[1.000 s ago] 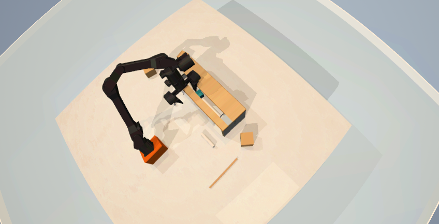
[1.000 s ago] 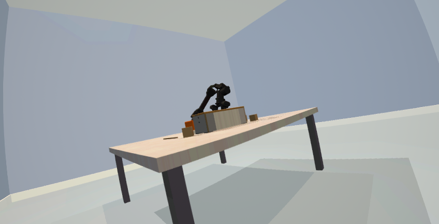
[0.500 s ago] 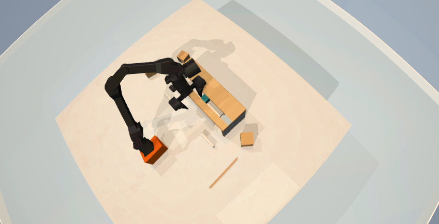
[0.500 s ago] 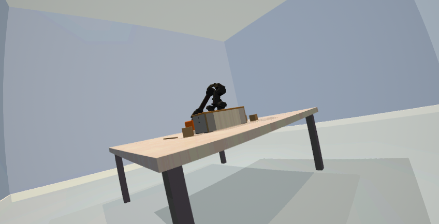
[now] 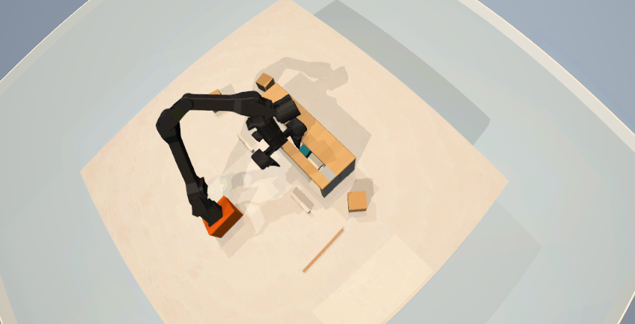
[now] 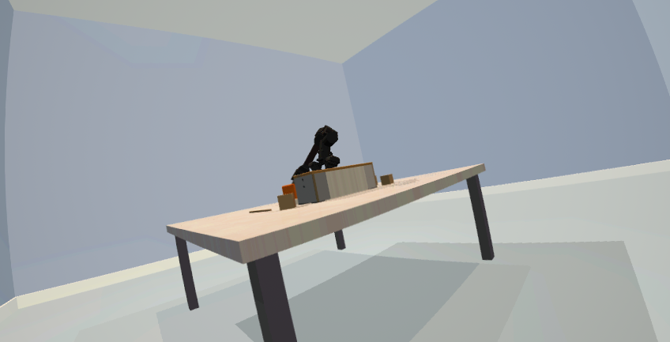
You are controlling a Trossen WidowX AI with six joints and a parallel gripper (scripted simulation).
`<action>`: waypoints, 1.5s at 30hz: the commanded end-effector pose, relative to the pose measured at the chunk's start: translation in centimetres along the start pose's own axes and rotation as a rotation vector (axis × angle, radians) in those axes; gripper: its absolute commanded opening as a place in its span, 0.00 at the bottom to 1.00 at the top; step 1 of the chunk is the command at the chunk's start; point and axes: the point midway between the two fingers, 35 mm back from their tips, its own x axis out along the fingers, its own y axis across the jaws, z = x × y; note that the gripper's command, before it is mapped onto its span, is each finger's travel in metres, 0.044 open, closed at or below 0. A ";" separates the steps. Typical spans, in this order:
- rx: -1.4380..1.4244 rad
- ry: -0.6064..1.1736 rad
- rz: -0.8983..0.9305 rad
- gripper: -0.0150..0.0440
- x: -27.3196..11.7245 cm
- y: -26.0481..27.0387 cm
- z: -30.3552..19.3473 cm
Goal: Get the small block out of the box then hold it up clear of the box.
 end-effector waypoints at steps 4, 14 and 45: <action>0.000 0.004 0.011 0.93 1.0 0.1 -2.0; 0.000 0.003 0.011 0.93 0.5 0.3 -0.6; 0.000 0.003 0.011 0.93 0.8 0.3 -1.5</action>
